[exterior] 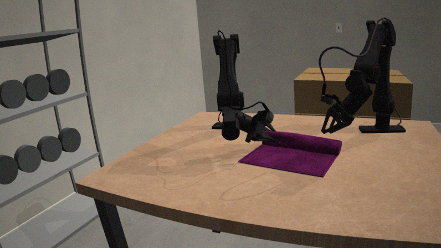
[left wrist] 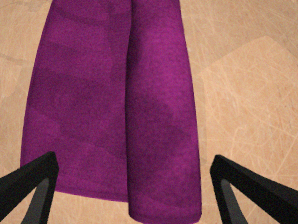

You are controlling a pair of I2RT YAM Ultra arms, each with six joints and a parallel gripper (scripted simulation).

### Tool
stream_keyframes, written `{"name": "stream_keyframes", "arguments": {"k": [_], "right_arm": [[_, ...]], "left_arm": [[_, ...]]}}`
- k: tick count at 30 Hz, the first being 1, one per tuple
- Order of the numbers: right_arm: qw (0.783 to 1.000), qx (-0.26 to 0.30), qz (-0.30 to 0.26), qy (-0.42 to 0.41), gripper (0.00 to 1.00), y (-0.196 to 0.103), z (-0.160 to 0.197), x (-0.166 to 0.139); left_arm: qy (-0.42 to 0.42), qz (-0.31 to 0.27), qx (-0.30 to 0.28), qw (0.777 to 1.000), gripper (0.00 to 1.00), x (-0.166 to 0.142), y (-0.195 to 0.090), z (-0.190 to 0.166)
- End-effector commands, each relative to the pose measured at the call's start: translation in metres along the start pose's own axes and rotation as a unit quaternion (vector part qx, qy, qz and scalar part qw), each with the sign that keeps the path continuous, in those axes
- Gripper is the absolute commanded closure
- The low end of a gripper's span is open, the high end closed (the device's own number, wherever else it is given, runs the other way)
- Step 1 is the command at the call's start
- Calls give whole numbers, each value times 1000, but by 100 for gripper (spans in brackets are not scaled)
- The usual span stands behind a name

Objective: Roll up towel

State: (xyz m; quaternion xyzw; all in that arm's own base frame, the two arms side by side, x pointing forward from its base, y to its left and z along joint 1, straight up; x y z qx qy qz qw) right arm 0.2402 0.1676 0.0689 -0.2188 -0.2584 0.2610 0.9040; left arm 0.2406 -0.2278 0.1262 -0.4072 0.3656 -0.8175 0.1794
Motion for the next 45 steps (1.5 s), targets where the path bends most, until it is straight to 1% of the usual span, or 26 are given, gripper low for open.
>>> {"name": "stream_keyframes", "arguments": {"k": [1,5,10,12,17,20,29,41,45], "right_arm": [[1000,-1,12,9,73,3,-8,-5],[1000,-1,12,9,73,3,-8,-5],[1000,-1,12,9,73,3,-8,-5],[1000,-1,12,9,73,3,-8,-5],[1000,-1,12,9,73,3,-8,-5],[1000,-1,12,9,73,3,-8,-5],[1000,-1,12,9,73,3,-8,-5],[1000,-1,12,9,73,3,-8,-5],[1000,-1,12,9,73,3,-8,-5]], "left_arm": [[20,-12,13,1000,2,2,-7,18],[19,-12,14,1000,2,-2,-1,14],[18,-11,15,1000,2,-14,18,0],[18,-11,15,1000,2,-14,18,0],[16,-10,16,1000,2,-26,36,-13],[16,-10,16,1000,2,-30,42,-17],[15,-10,16,1000,2,-26,45,-3],[15,-10,16,1000,53,-26,45,-3],[15,-10,16,1000,56,-26,45,-3]]}}
Point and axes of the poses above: on each arm, the point where the finger pads meet when closed, its own y axis out along the fingers, its own z axis across the jaws, x = y × z, the point moved 6 cm from there along -y, back along the fingers, and after that the axes turned 10 degrees about y, right-handed, at the moved point
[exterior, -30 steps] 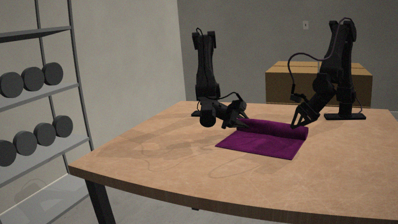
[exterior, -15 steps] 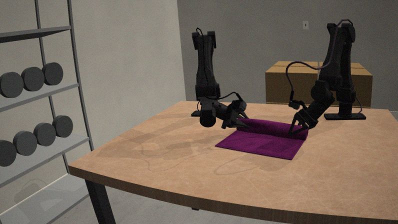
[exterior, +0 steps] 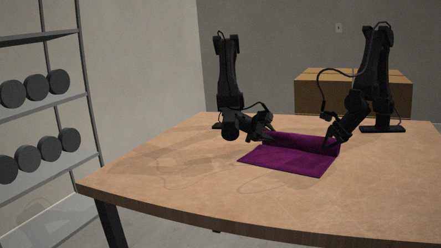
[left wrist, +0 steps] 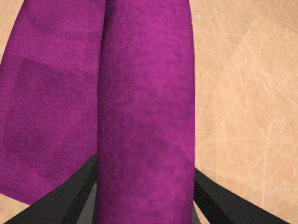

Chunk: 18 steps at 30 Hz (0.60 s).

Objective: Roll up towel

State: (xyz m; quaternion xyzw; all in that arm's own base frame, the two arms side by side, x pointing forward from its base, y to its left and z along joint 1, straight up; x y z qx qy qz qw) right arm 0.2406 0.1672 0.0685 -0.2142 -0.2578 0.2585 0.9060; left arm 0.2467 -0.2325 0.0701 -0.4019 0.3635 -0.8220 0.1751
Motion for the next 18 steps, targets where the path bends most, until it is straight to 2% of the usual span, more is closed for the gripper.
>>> {"name": "stream_keyframes", "arguments": {"k": [1,7,18], "right_arm": [[1000,-5,16,8,73,3,-8,-5],[1000,-5,16,8,73,3,-8,-5],[1000,-5,16,8,73,3,-8,-5]], "left_arm": [[8,-6,14,1000,56,5,0,13],[8,-6,14,1000,63,5,0,13],[8,-6,14,1000,66,5,0,13]]}}
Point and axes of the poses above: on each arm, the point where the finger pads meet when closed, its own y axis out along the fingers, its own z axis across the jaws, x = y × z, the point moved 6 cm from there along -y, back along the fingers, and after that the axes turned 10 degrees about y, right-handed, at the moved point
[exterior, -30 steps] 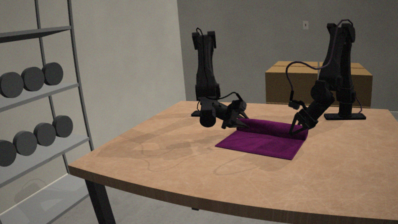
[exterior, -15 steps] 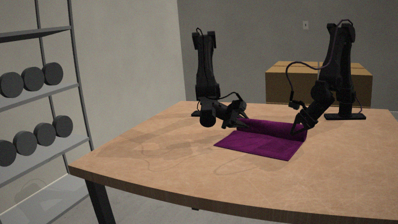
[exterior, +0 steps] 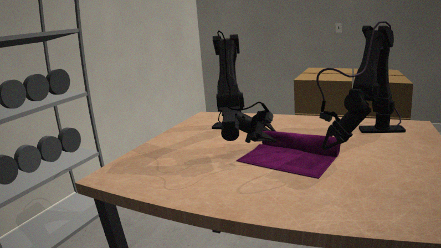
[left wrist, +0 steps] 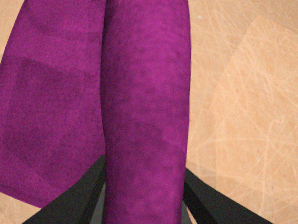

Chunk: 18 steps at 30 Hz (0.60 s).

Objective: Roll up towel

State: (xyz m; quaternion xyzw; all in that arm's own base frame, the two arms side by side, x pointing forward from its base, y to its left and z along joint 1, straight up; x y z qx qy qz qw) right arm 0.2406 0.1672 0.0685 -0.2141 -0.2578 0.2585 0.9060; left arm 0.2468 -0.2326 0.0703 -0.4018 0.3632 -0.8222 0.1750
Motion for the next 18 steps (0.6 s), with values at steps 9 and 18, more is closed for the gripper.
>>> {"name": "stream_keyframes", "arguments": {"k": [9,18], "right_arm": [[1000,-5,16,8,50,1,-4,-3],[1000,-5,16,8,23,-3,1,-1]], "left_arm": [[8,-6,14,1000,67,5,0,12],[8,-6,14,1000,67,5,0,12]]}}
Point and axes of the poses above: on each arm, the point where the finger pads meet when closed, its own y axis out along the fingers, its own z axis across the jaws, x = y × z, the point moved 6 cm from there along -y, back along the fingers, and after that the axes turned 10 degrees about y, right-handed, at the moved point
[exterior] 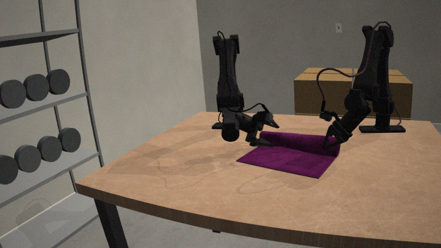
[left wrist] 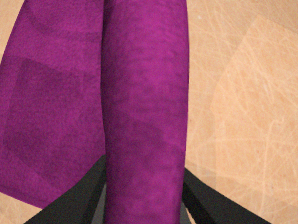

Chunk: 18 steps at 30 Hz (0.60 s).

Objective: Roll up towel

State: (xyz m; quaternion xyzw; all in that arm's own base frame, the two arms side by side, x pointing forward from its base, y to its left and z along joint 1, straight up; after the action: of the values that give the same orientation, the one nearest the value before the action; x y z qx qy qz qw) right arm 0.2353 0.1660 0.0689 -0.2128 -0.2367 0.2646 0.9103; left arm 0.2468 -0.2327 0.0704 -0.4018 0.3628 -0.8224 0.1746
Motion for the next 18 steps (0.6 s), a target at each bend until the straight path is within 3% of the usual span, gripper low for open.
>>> {"name": "stream_keyframes", "arguments": {"k": [1,2,18], "right_arm": [[1000,-15,7,-10,19,-4,-1,4],[1000,-15,7,-10,15,-4,-1,4],[1000,-15,7,-10,15,-65,0,5]], "left_arm": [[8,-5,13,1000,67,4,1,12],[8,-5,13,1000,67,4,1,12],[-52,-16,-59,997,67,4,-1,22]]}}
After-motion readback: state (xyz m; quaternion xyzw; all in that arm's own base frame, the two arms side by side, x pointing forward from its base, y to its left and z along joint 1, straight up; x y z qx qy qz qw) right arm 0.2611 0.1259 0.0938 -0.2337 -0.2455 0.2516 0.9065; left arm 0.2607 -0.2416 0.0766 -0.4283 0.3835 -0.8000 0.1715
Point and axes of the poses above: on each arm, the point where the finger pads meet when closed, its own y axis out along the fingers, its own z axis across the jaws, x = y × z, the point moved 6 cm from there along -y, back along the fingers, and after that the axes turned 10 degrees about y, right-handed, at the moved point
